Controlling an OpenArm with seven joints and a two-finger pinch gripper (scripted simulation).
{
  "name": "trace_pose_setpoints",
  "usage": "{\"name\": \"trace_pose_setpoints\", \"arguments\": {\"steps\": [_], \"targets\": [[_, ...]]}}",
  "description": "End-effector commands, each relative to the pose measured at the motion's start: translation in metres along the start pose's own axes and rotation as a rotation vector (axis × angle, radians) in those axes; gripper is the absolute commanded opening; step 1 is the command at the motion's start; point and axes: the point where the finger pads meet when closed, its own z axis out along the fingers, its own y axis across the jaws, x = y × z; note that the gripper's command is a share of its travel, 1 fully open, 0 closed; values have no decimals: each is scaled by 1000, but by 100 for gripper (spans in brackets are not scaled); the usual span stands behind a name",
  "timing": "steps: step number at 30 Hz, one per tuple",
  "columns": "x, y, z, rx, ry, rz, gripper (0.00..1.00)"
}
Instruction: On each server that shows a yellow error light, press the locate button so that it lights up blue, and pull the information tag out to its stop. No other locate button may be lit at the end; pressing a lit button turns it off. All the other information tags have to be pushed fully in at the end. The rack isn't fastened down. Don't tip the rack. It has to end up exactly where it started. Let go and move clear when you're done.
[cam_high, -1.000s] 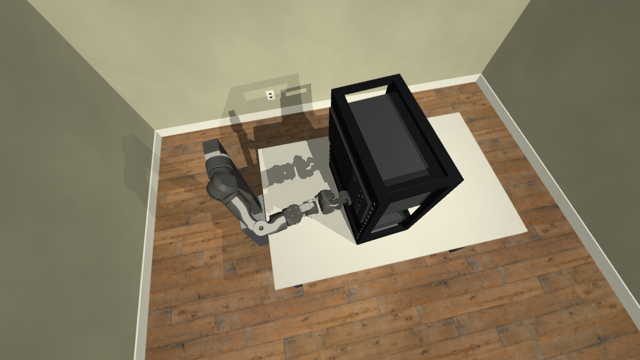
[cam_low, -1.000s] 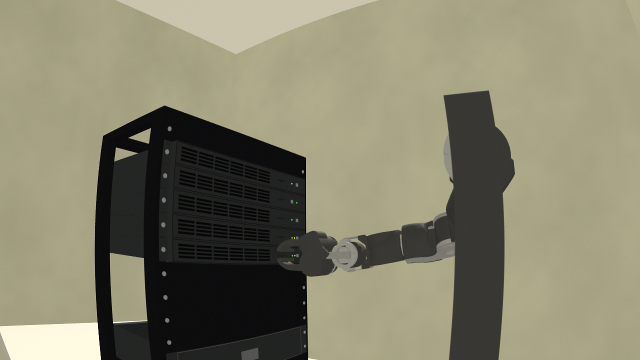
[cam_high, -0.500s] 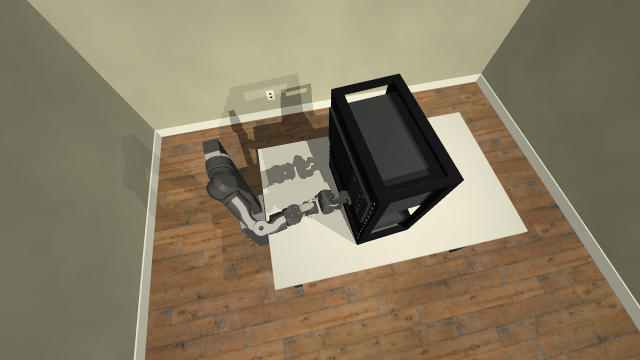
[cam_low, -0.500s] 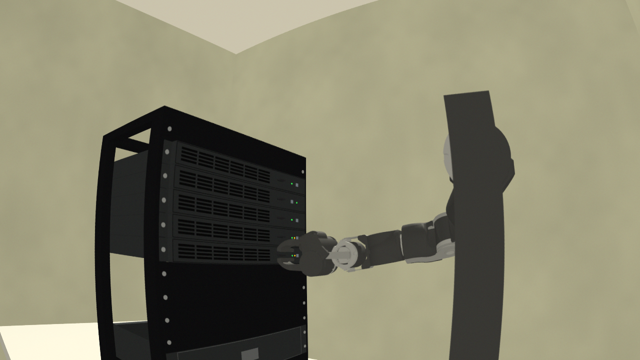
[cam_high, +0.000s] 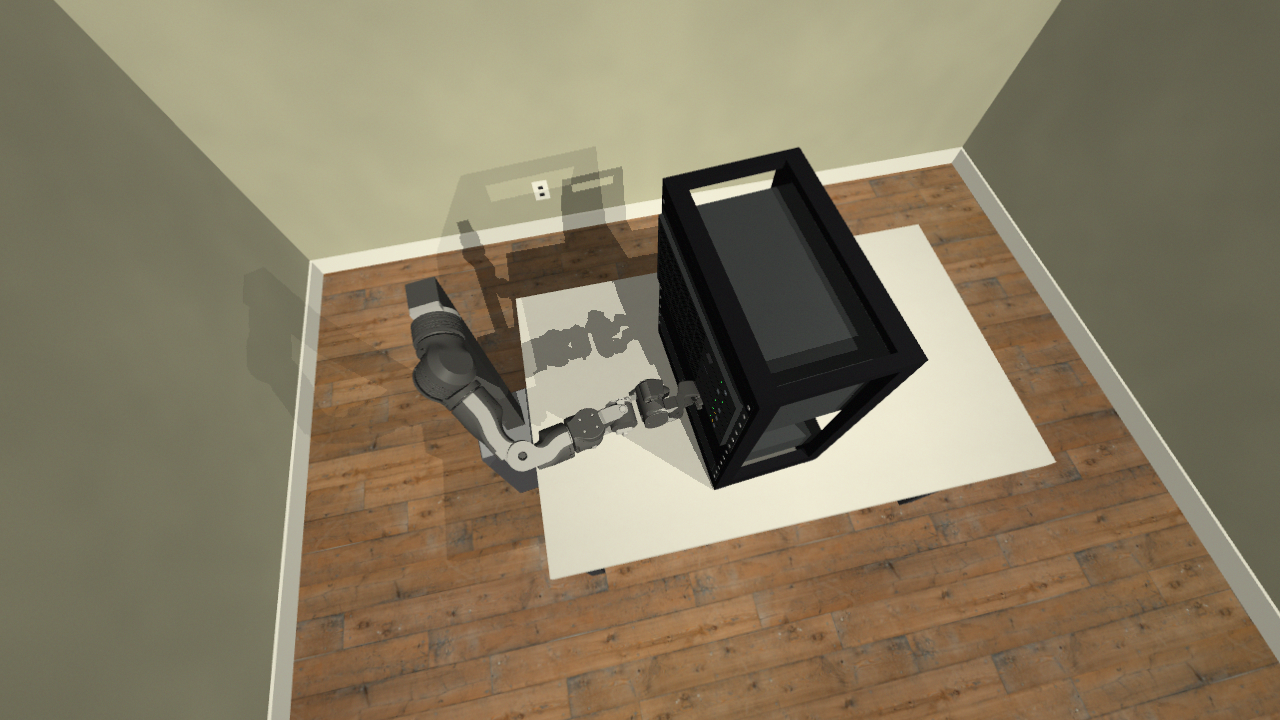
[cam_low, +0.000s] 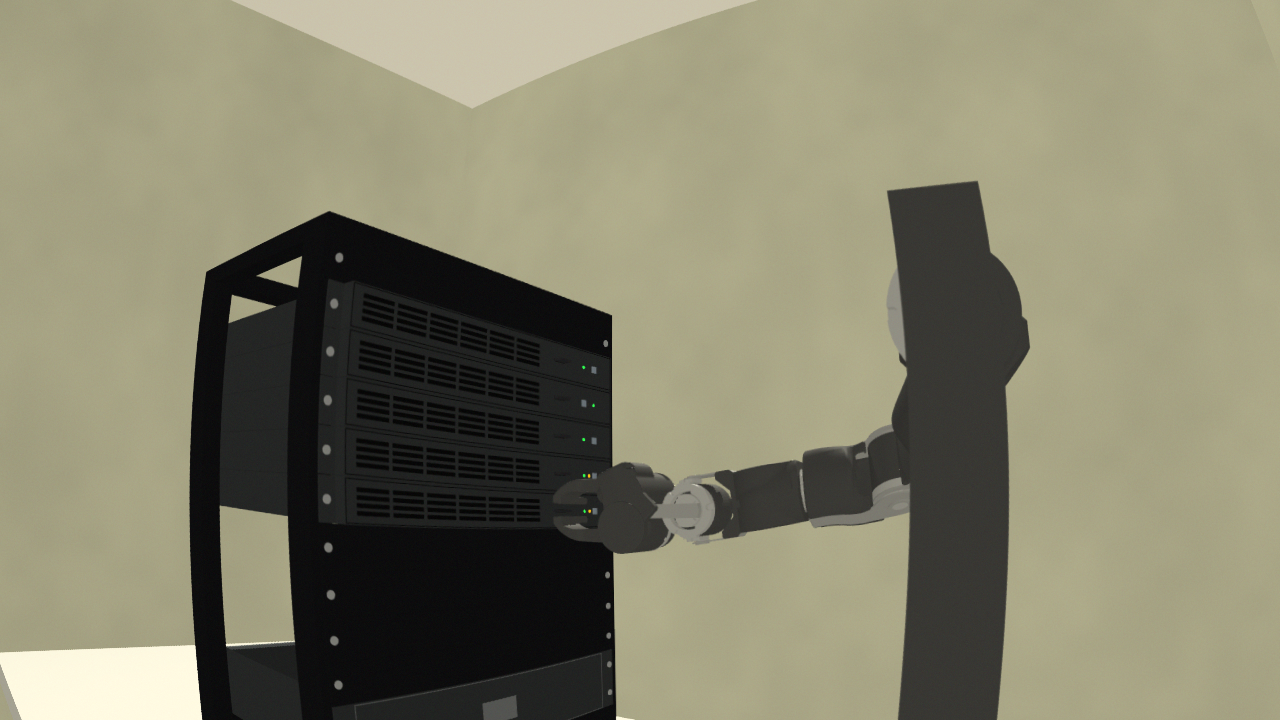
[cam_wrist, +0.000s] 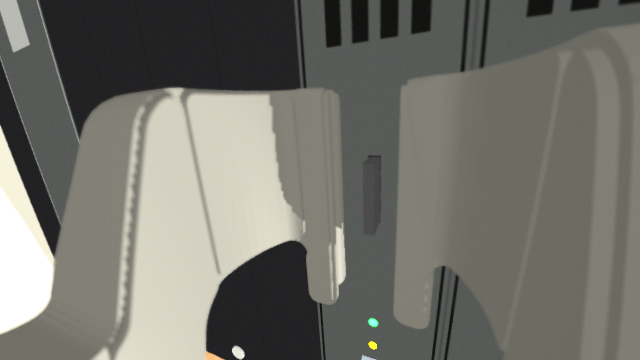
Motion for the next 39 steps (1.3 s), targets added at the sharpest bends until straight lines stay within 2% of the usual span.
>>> {"name": "trace_pose_setpoints", "arguments": {"steps": [1,31,39], "targets": [[0,1,0,-2,1,-1,10],[-1,0,0,-2,1,-1,10],[-1,0,8,-2,1,-1,10]]}}
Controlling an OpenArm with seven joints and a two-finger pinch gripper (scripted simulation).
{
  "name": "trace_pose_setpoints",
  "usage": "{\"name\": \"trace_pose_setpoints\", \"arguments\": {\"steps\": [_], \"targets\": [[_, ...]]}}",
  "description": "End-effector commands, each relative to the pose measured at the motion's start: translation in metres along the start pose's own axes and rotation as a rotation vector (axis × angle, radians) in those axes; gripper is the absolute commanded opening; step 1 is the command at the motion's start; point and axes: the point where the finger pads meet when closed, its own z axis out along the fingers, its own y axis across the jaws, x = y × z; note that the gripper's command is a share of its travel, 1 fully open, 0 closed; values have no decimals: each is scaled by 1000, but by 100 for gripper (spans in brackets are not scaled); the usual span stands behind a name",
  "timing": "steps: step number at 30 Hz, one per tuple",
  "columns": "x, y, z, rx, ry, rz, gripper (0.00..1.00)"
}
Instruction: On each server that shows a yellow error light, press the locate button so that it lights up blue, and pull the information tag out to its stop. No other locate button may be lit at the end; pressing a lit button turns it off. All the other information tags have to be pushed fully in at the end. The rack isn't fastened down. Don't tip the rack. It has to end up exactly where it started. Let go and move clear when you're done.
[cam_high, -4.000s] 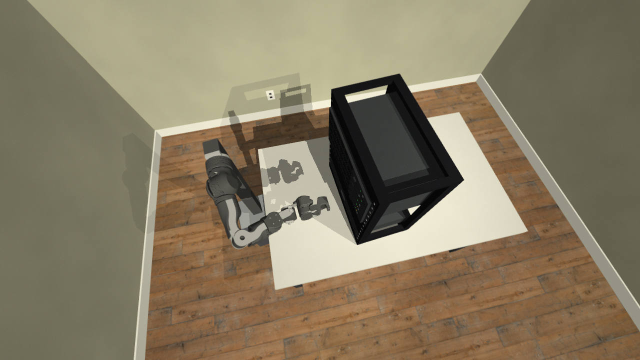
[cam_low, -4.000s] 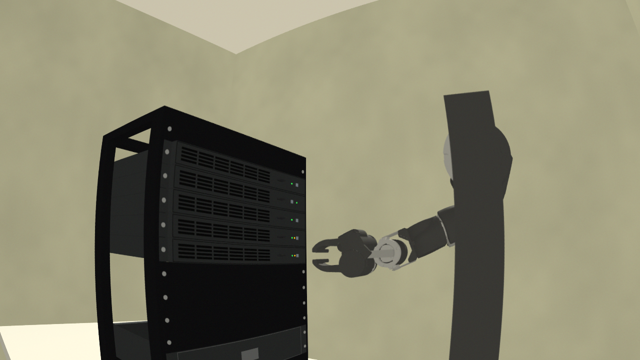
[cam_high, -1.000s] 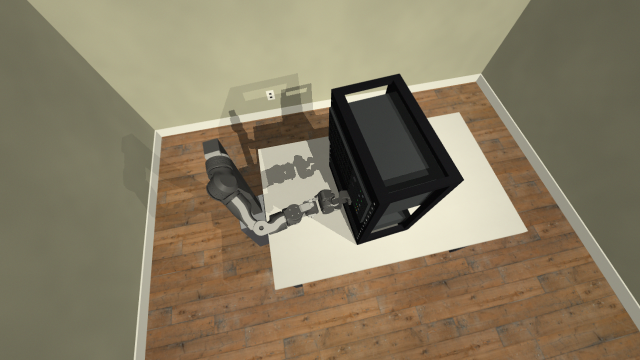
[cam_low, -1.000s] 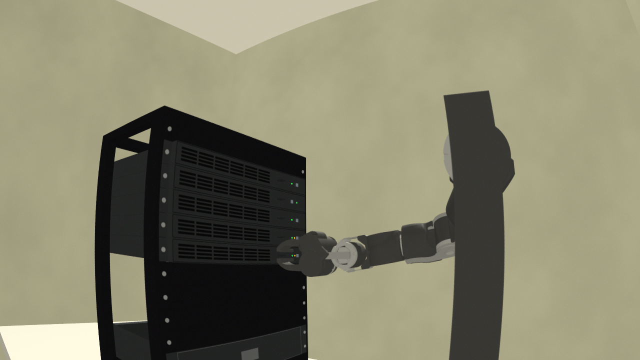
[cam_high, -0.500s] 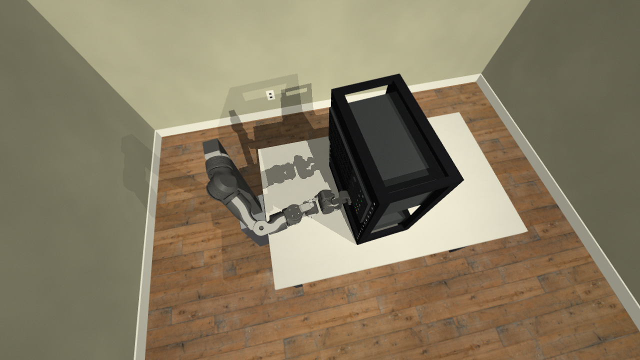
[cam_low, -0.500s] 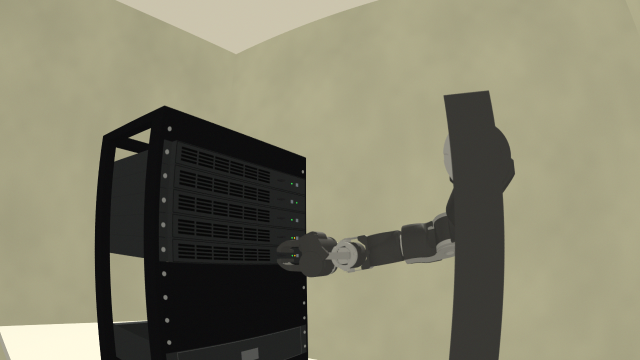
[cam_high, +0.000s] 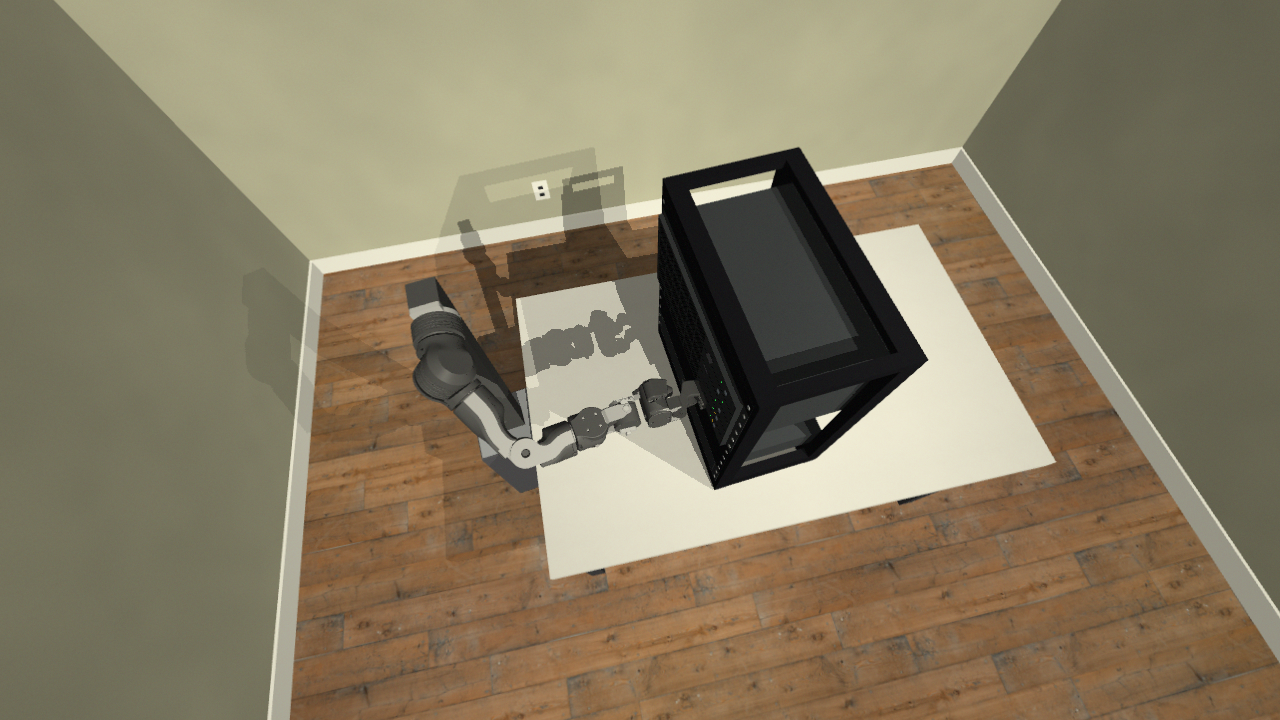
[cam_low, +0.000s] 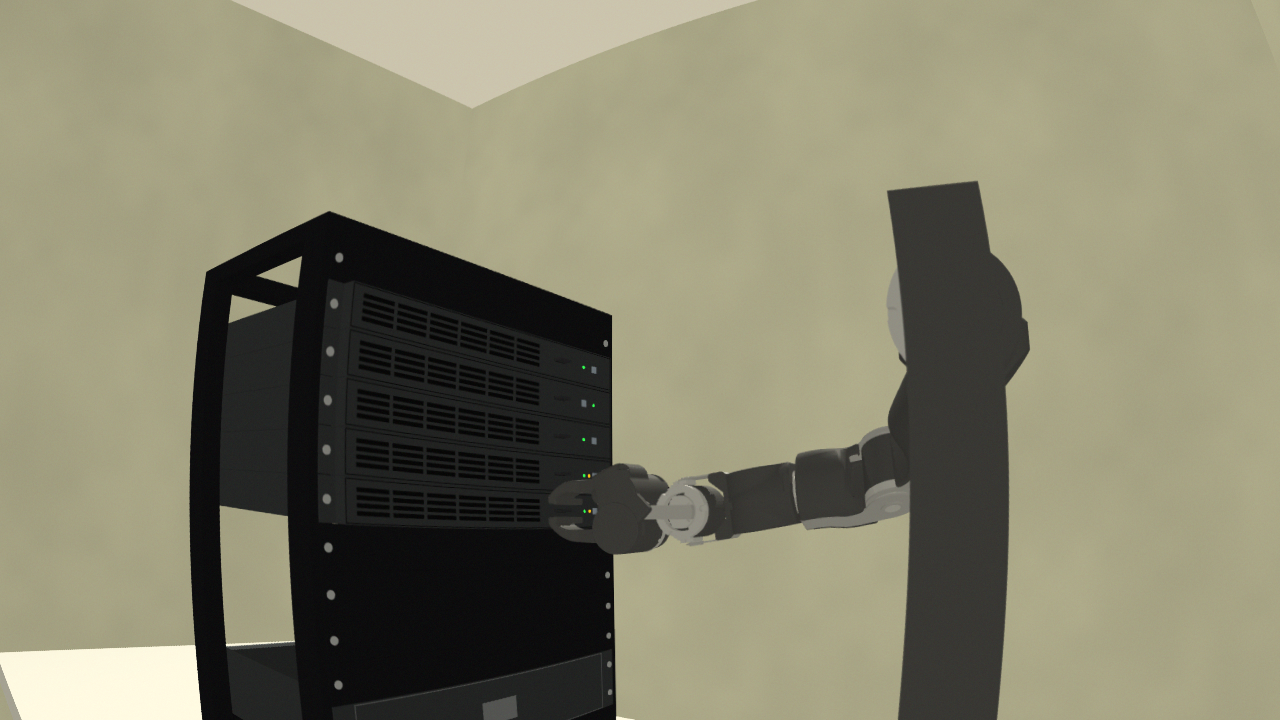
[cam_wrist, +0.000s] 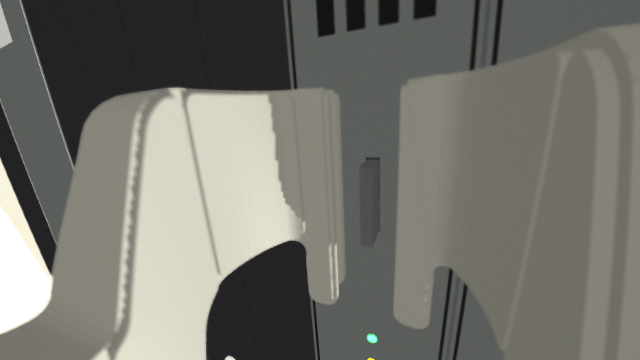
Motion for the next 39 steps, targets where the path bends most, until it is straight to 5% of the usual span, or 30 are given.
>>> {"name": "trace_pose_setpoints", "arguments": {"steps": [1,14,15,39], "targets": [[0,1,0,0,3,-4,10],[0,1,0,0,3,-4,10],[0,1,0,0,3,-4,0],[0,1,0,0,3,-4,0]]}}
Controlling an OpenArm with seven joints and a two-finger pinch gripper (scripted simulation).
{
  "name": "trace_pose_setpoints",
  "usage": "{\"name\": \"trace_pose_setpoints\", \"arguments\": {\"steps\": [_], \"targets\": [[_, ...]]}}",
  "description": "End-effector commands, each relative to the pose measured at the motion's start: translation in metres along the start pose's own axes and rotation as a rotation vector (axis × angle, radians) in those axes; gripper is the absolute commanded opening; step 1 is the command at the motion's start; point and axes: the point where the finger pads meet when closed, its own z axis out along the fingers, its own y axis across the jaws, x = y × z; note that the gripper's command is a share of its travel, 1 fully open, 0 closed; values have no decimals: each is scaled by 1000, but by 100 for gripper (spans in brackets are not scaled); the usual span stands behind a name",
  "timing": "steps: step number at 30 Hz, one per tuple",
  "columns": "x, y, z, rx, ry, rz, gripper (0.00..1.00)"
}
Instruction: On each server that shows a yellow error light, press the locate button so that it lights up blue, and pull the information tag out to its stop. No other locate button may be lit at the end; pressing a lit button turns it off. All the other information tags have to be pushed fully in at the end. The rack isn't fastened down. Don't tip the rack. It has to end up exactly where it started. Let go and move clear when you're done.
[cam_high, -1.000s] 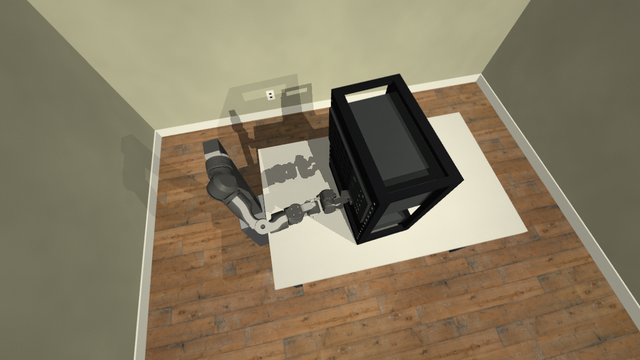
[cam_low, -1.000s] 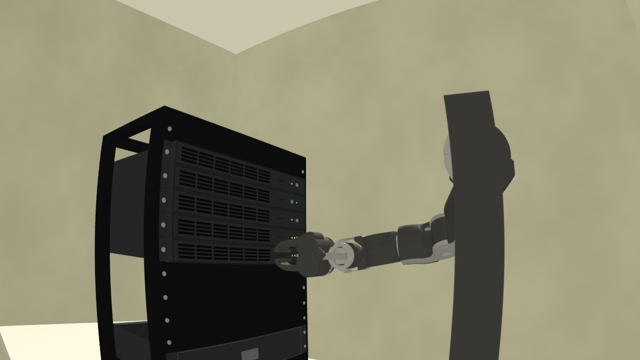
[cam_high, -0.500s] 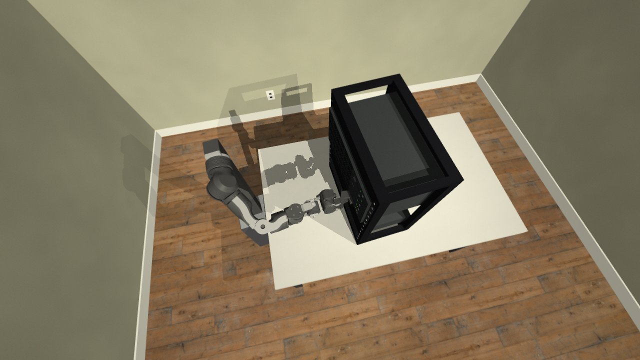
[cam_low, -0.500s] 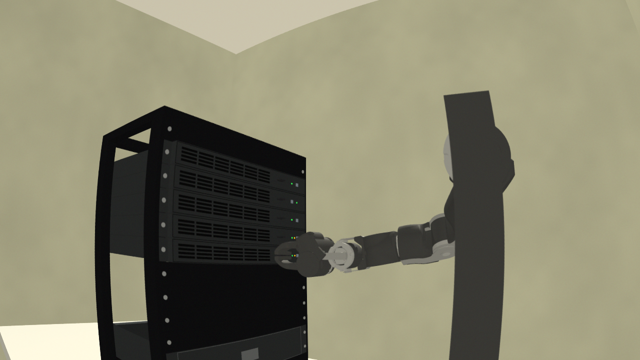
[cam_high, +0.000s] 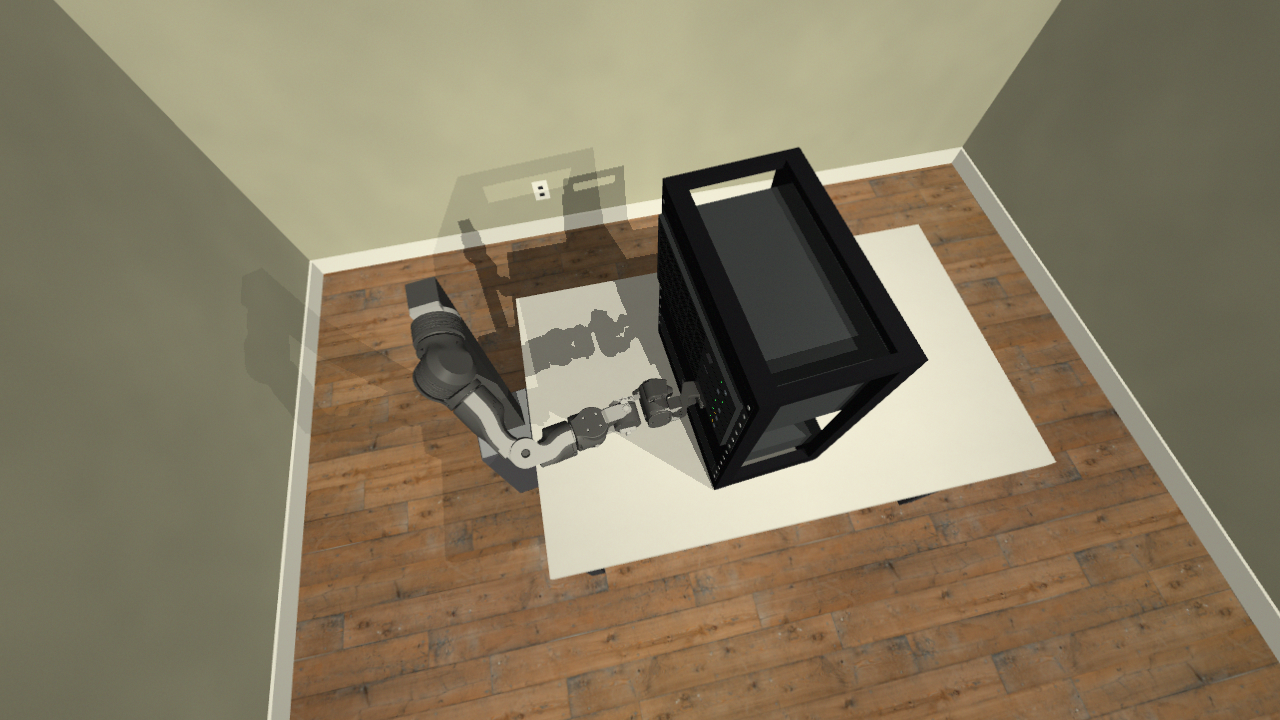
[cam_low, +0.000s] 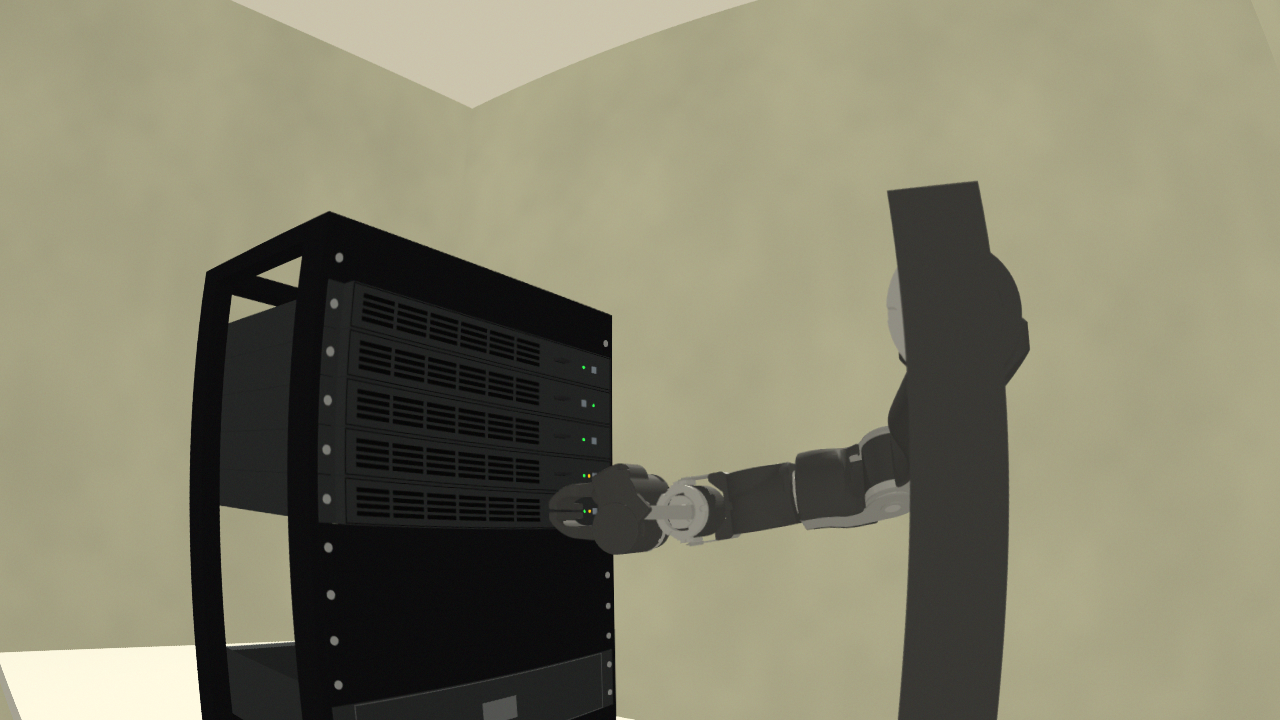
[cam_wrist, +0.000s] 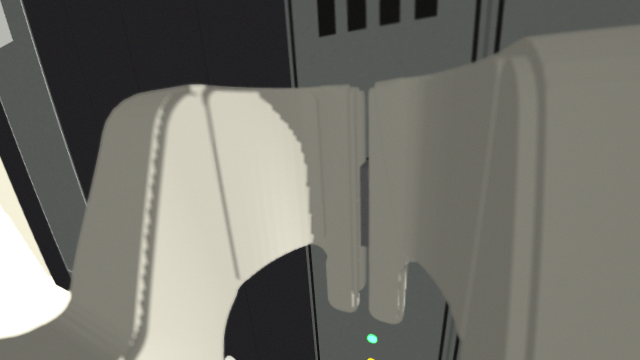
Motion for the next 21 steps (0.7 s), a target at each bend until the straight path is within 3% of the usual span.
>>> {"name": "trace_pose_setpoints", "arguments": {"steps": [1,21], "targets": [[0,1,0,-1,3,-2,0],[1,2,-12,-1,5,-1,0]]}}
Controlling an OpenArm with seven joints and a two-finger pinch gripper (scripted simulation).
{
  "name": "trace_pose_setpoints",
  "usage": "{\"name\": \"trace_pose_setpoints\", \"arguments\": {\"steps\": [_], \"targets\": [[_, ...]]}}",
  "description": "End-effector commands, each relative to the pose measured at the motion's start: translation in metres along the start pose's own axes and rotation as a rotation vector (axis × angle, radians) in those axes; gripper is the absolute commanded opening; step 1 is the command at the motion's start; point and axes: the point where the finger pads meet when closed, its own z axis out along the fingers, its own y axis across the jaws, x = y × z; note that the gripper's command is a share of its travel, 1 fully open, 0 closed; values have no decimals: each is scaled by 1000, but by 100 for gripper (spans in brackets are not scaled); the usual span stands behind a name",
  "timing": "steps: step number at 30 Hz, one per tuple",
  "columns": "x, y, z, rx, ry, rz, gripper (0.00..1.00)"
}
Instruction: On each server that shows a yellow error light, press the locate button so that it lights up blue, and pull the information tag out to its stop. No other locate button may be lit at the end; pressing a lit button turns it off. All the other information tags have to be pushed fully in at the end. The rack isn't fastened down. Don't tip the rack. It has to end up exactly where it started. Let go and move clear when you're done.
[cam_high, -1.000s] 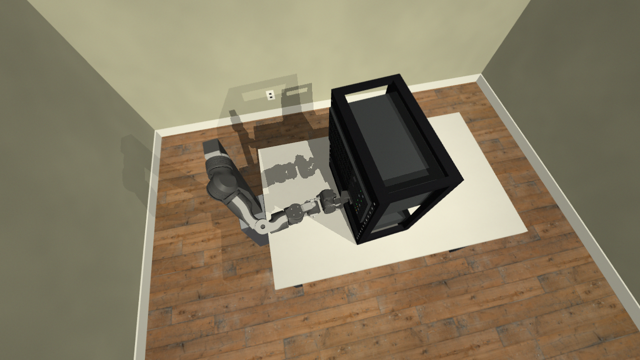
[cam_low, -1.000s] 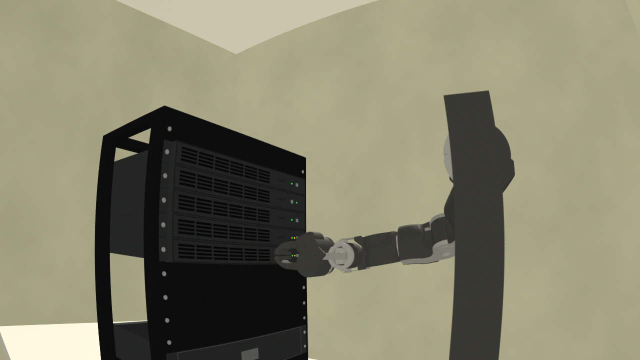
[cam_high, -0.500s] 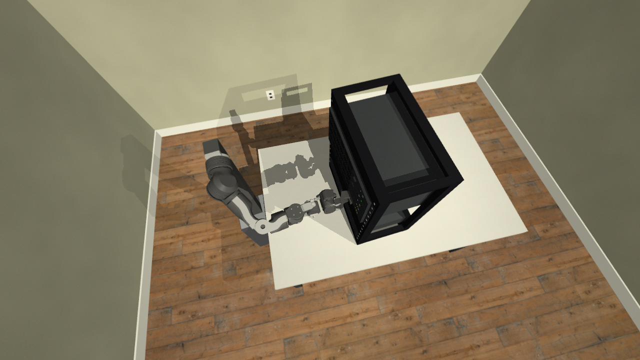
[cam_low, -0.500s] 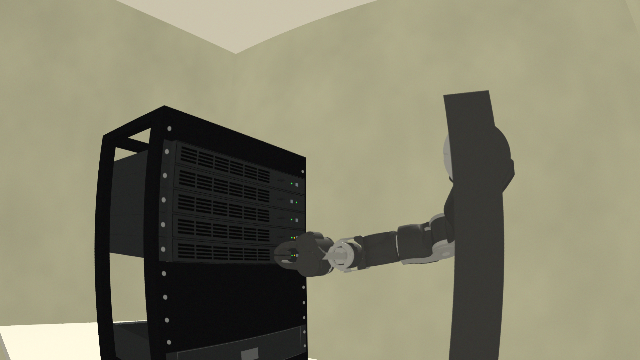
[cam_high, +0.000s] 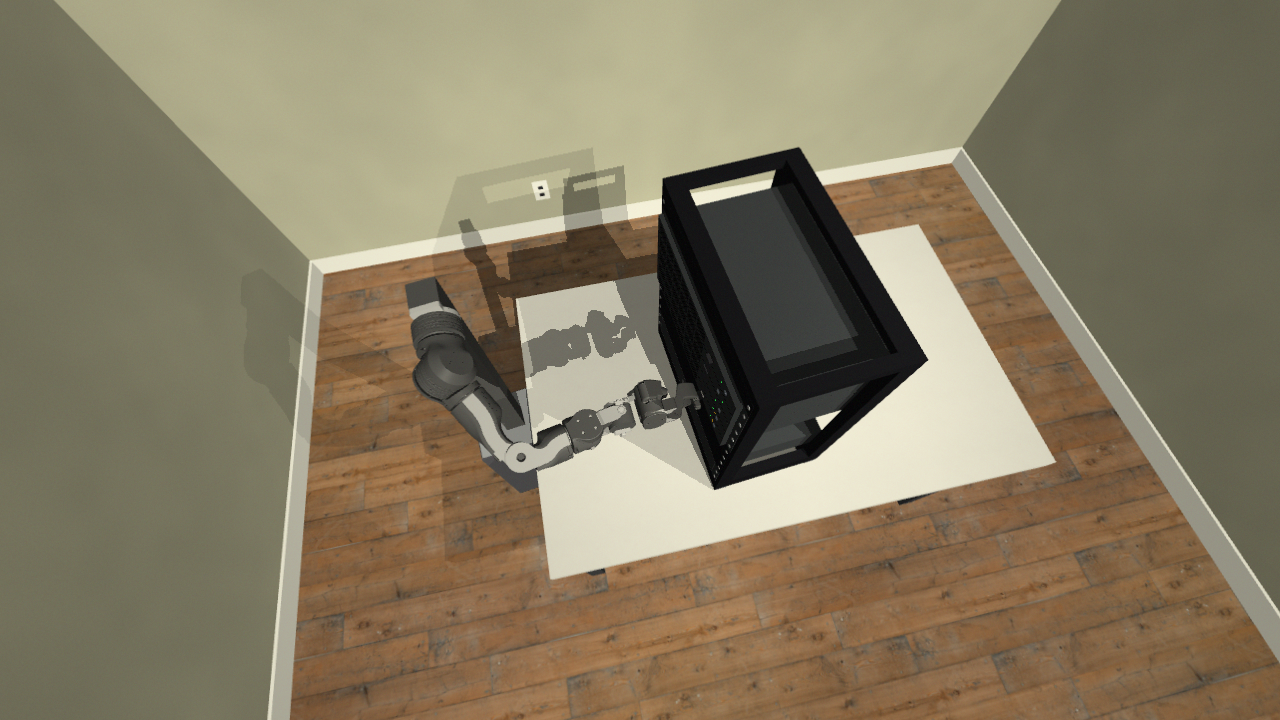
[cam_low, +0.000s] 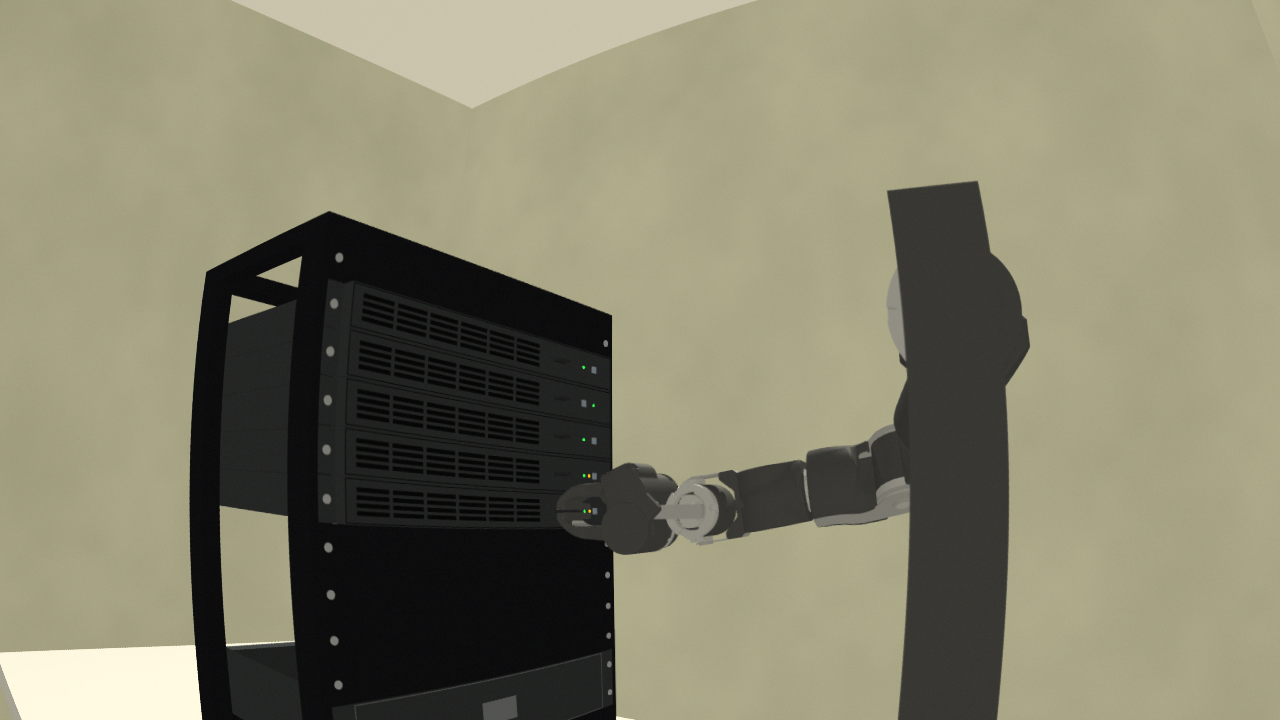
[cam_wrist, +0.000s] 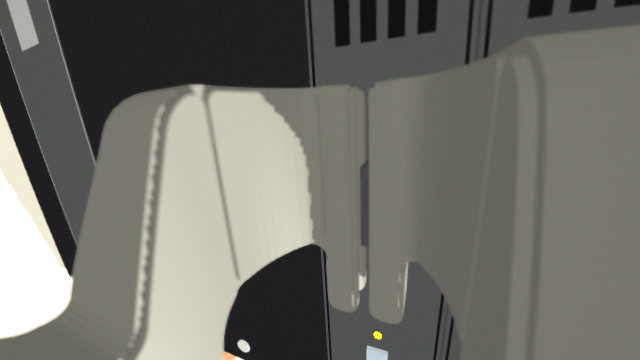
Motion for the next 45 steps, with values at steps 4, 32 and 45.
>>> {"name": "trace_pose_setpoints", "arguments": {"steps": [4,32,45], "targets": [[1,2,0,-6,6,2,0],[1,2,-24,-5,5,2,0],[1,2,-34,-5,5,2,0]]}}
